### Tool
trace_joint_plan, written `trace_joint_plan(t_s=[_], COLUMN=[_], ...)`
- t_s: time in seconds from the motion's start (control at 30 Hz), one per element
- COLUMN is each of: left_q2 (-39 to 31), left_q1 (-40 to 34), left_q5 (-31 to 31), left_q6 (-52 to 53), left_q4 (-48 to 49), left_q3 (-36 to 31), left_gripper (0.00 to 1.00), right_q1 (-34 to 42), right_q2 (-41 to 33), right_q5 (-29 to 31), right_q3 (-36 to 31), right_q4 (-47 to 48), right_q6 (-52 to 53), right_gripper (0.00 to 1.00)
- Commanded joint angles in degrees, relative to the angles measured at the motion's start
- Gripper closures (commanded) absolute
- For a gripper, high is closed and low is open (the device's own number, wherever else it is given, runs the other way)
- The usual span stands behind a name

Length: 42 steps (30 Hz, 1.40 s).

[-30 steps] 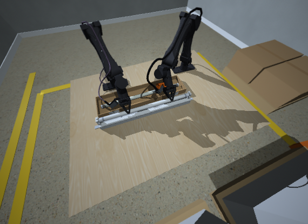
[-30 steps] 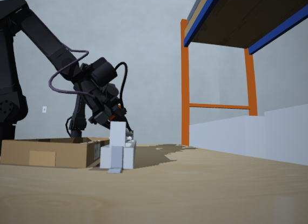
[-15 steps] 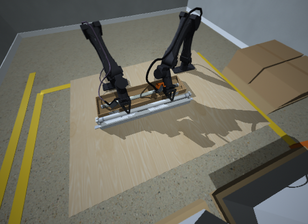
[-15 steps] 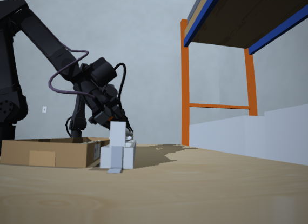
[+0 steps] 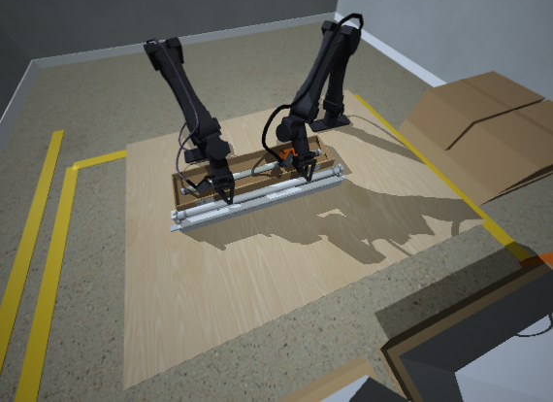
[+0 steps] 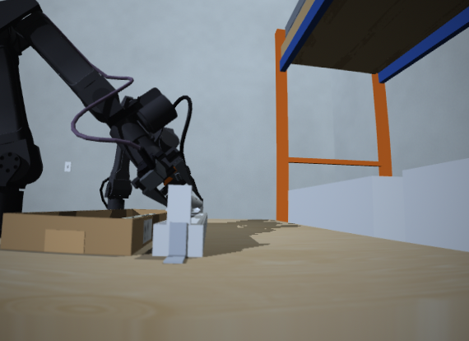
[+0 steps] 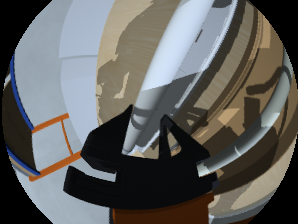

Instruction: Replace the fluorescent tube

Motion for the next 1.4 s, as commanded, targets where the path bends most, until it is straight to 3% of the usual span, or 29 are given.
trace_joint_plan(t_s=[0.0,0.2,0.4,0.5,0.77,0.93,1.13,1.37], left_q2=[-1.88,-1.88,-5.22,-5.19,-9.04,-9.01,-8.91,-9.69], left_q1=[0.15,0.15,-2.89,-2.92,-6.01,-4.5,-5.11,-2.96], left_q5=[-0.36,-0.36,-1.79,-1.45,-3.41,-2.88,-2.89,-1.14], left_q6=[-0.45,-0.45,-3.53,-2.91,-7.22,-5.98,-6.08,-7.51], left_q4=[-0.22,-0.22,-6.92,-5.38,-14.33,-11.1,-10.39,-9.23], left_q3=[1.49,1.49,2.07,2.23,3.38,3.33,1.01,3.29], left_gripper=[0.51,0.51,0.51,0.51,0.51,0.51,0.51,0.51], right_q1=[0.25,0.25,1.7,1.79,3.55,2.53,1.92,1.88], right_q2=[-1.45,-1.46,-8.12,-8.07,-15.95,-15.24,-13.53,-14.46], right_q5=[0.88,0.88,1.8,1.6,3.07,2.75,2.71,1.77], right_q3=[-0.37,-0.37,2.43,2.27,3.62,0.32,2.18,4.22], right_q4=[-1.86,-1.87,-10.78,-9.0,-20.86,-17.77,-17.91,-14.94], right_q6=[-0.5,-0.49,1.34,1.21,2.76,1.54,1.5,-2.14], right_gripper=[0.51,0.51,0.51,0.51,0.51,0.51,0.51,0.51])
